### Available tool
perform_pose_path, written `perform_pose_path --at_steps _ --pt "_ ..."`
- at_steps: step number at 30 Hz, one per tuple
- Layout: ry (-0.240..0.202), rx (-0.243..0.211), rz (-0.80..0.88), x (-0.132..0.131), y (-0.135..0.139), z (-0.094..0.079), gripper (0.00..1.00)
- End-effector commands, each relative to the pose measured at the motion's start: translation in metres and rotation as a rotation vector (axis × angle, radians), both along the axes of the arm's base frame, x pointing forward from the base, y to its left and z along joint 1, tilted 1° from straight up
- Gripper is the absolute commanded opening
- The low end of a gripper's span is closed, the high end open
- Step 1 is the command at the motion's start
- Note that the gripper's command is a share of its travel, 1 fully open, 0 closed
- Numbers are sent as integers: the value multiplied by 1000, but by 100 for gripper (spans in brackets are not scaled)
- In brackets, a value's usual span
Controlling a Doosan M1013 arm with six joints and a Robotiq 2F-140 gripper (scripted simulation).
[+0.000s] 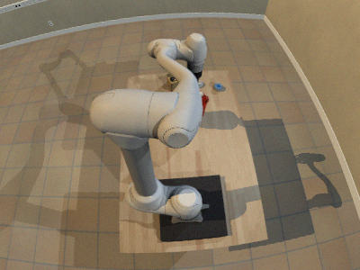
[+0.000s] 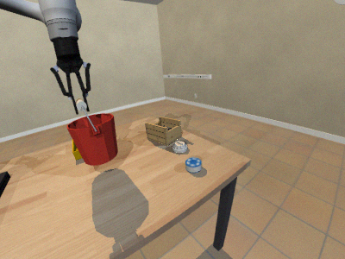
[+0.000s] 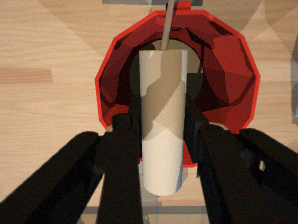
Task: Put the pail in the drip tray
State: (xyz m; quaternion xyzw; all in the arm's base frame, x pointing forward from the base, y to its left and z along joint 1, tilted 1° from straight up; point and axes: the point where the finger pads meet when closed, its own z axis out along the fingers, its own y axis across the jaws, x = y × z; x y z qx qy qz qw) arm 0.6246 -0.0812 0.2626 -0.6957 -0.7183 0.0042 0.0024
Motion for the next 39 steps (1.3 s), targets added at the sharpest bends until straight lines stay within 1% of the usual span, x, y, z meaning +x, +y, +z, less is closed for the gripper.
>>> perform_pose_path --at_steps 1,15,39 --pt "-3 -5 -4 1 -3 10 10" --pt "-3 -5 -4 1 -3 19 10" --pt "-3 -5 -4 1 -3 19 10"
